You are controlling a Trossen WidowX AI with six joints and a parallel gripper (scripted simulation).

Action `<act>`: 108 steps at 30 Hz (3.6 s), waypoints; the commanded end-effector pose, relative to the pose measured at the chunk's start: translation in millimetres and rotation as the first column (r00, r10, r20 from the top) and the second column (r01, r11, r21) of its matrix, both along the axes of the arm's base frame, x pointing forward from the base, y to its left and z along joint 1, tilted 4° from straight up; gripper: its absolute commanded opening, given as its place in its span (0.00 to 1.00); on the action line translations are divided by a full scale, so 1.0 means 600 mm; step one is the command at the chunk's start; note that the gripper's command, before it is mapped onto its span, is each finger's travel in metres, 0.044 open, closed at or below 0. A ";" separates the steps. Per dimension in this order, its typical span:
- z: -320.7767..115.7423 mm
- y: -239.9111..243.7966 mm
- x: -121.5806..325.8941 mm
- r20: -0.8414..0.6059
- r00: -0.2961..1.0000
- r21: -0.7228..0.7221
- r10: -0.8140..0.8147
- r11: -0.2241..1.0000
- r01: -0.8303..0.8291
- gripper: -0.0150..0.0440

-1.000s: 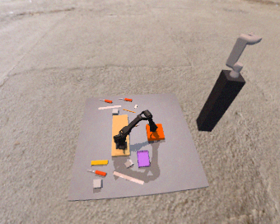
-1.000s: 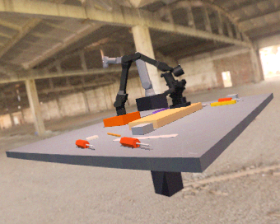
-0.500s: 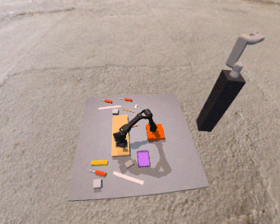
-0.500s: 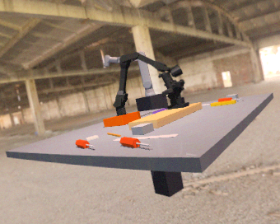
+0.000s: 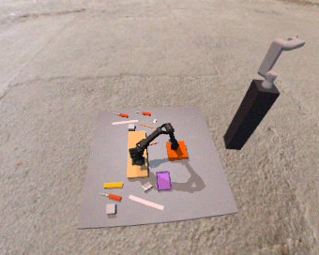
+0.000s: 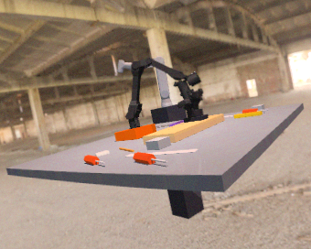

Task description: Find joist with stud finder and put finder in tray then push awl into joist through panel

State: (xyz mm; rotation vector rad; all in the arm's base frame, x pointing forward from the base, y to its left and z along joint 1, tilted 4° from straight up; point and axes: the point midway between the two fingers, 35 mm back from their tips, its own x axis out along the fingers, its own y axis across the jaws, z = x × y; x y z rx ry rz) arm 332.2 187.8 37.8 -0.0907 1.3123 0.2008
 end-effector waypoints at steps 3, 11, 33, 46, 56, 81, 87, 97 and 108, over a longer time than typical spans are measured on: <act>-0.002 -0.017 0.002 -0.001 1.000 -0.003 0.000 1.000 0.000 0.25; -0.003 -0.038 0.007 -0.001 1.000 -0.004 0.000 1.000 0.000 0.25; -0.006 -0.094 0.018 0.000 1.000 -0.007 0.000 1.000 0.000 0.25; -0.007 -0.127 0.025 0.000 1.000 -0.009 0.000 1.000 0.000 0.25; -0.008 -0.153 0.031 0.001 1.000 -0.011 0.000 1.000 0.000 0.25; -0.010 -0.216 0.044 0.001 1.000 -0.015 0.000 1.000 0.000 0.25; -0.011 -0.232 0.047 0.002 1.000 -0.016 0.000 1.000 0.000 0.25; -0.012 -0.257 0.052 0.002 1.000 -0.017 0.000 1.000 0.000 0.25; -0.012 -0.286 0.058 0.002 1.000 -0.019 0.000 1.000 0.000 0.25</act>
